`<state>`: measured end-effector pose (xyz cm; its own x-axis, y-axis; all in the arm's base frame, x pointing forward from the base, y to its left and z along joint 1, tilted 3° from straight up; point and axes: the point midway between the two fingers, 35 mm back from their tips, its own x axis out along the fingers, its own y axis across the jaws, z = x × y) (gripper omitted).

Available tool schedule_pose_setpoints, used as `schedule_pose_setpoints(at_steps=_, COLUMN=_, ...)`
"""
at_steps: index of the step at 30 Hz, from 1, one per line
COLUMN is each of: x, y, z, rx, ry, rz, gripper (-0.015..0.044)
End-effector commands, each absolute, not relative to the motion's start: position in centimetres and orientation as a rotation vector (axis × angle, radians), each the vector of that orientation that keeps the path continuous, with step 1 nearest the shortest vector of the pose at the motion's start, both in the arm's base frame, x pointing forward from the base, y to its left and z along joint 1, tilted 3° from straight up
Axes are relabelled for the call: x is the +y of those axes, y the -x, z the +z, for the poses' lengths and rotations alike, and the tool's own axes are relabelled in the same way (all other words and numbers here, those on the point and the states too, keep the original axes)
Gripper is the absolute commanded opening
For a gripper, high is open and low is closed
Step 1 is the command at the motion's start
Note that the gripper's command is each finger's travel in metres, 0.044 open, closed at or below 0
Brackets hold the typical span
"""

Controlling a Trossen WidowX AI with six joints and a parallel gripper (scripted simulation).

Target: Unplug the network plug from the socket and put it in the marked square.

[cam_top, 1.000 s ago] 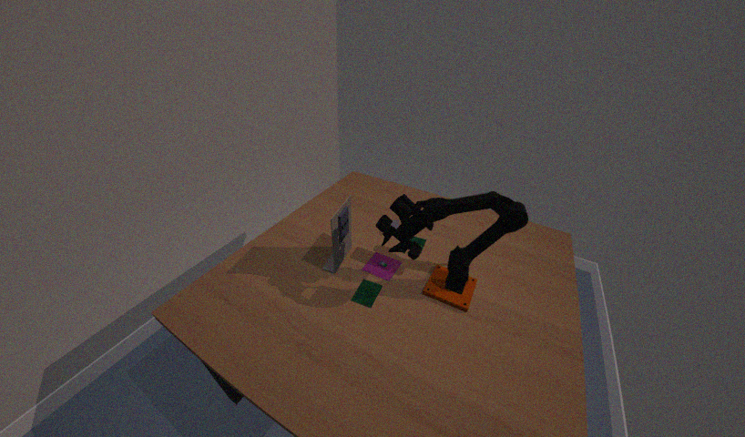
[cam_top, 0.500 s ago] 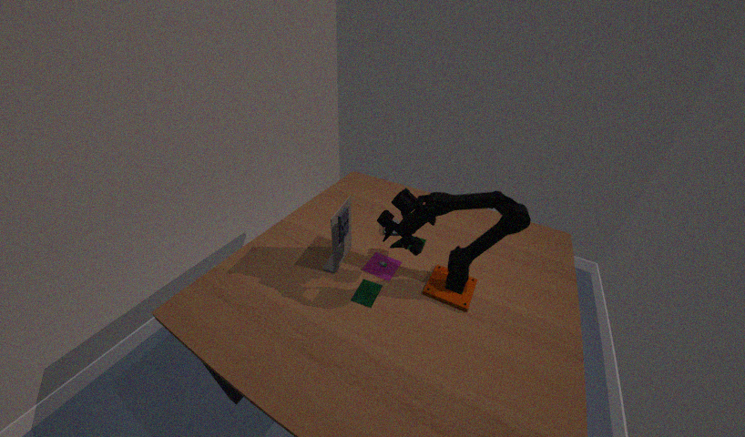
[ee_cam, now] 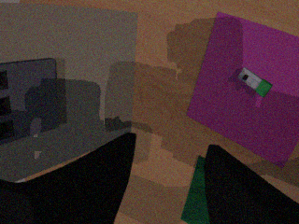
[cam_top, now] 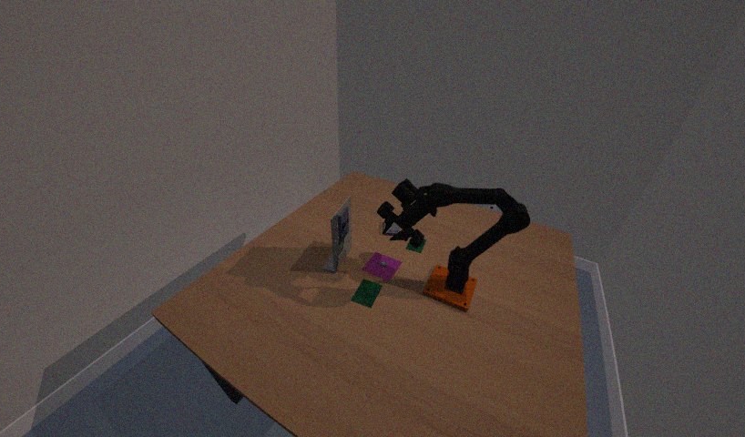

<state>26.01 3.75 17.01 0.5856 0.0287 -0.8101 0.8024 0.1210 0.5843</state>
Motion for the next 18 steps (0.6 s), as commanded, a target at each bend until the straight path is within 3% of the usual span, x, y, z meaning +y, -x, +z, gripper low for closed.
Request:
schedule_pose_setpoints(at_steps=1, x=3.7, y=-26.1, z=17.9, rx=0.79, ry=-1.344, rz=-0.673, gripper=0.0156)
schedule_pose_setpoints(at_steps=18, x=3.9, y=-25.7, z=22.9, rx=0.786, ry=-1.347, rz=-0.672, gripper=0.0156)
